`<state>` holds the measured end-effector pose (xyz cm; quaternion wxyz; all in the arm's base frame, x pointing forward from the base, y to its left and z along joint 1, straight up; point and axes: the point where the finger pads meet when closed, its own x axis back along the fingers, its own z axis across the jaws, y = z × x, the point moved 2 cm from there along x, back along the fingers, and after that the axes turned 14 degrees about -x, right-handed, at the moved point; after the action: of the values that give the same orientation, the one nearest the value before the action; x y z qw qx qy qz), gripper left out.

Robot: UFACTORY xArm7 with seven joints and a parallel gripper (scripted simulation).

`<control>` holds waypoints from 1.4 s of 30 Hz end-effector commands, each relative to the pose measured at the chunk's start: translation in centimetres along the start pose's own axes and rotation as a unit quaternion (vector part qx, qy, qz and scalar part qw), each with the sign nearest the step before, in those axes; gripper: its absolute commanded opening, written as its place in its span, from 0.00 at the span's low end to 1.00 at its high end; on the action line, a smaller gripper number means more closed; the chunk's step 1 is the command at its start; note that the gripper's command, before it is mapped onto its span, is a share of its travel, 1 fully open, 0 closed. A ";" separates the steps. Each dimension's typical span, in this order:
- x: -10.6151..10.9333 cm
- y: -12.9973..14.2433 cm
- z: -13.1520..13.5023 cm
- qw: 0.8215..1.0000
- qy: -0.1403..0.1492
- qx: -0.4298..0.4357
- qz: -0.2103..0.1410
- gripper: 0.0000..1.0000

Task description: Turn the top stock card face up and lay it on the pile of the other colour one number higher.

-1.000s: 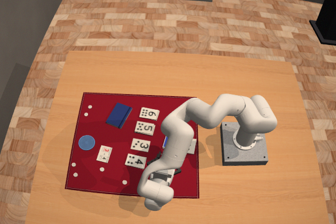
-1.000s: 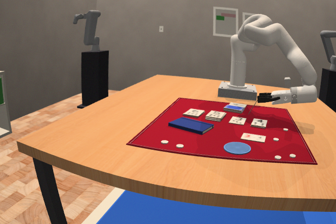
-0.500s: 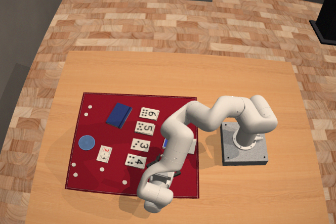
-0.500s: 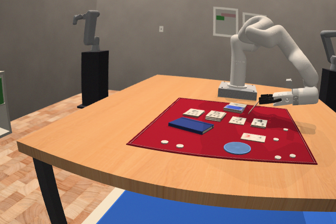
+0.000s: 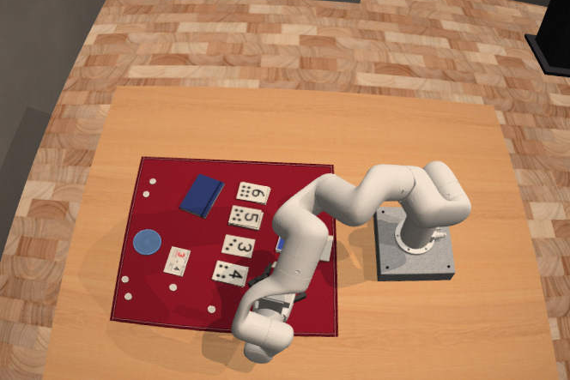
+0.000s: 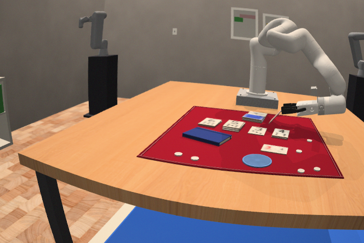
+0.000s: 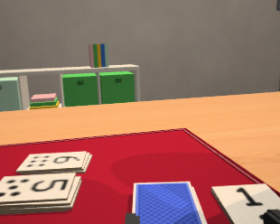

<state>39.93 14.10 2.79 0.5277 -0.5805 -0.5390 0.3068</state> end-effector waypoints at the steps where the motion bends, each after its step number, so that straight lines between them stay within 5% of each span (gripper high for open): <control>1: 0.2 0.0 -0.1 1.000 0.000 -0.001 -0.001 0.74; 26: 0.2 0.0 -0.1 1.000 0.001 -0.001 -0.005 0.74; 42: 0.3 -0.1 -0.1 0.999 0.012 -0.001 -0.046 0.74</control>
<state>39.98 14.29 2.83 0.5426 -0.5650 -0.5531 0.2835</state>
